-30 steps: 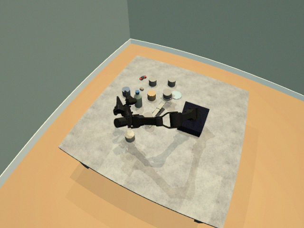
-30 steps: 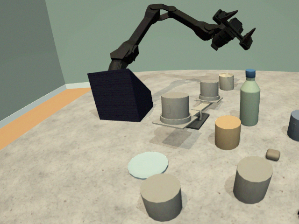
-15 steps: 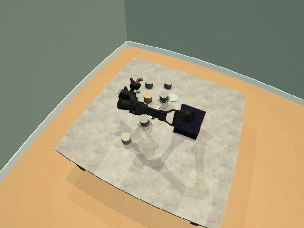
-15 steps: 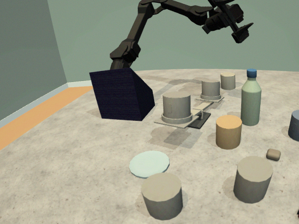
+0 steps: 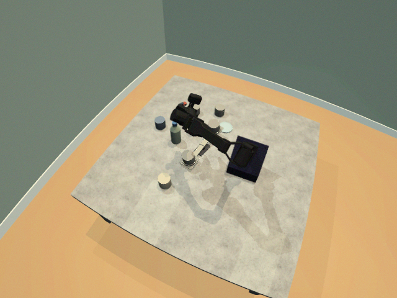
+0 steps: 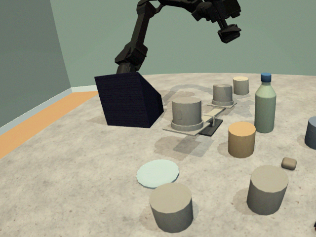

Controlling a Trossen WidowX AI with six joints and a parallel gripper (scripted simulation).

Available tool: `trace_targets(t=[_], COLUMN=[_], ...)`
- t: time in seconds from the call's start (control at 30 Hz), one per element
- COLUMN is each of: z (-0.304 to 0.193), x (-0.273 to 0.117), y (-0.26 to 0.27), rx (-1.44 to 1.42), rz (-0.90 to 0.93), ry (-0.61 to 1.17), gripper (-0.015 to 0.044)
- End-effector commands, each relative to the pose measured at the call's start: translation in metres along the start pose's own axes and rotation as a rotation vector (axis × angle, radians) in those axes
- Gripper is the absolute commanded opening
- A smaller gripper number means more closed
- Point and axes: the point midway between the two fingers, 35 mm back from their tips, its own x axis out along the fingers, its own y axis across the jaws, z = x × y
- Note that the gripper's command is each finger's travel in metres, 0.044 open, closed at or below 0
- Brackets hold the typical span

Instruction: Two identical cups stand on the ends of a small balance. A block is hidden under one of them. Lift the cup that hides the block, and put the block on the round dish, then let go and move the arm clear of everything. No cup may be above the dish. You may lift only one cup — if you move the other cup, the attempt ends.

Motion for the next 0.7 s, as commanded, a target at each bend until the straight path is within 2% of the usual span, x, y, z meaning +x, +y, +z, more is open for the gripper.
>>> trace_targets(t=[0.0, 0.3, 0.67], z=[-0.023, -0.084, -0.146], x=[0.001, -0.004, -0.03], y=[-0.006, -0.013, -0.006], rx=[0.0, 0.058, 0.212], rz=[0.064, 0.265, 0.522], ry=[0.049, 0.172, 0.253], gripper=[0.044, 0.044, 0.044])
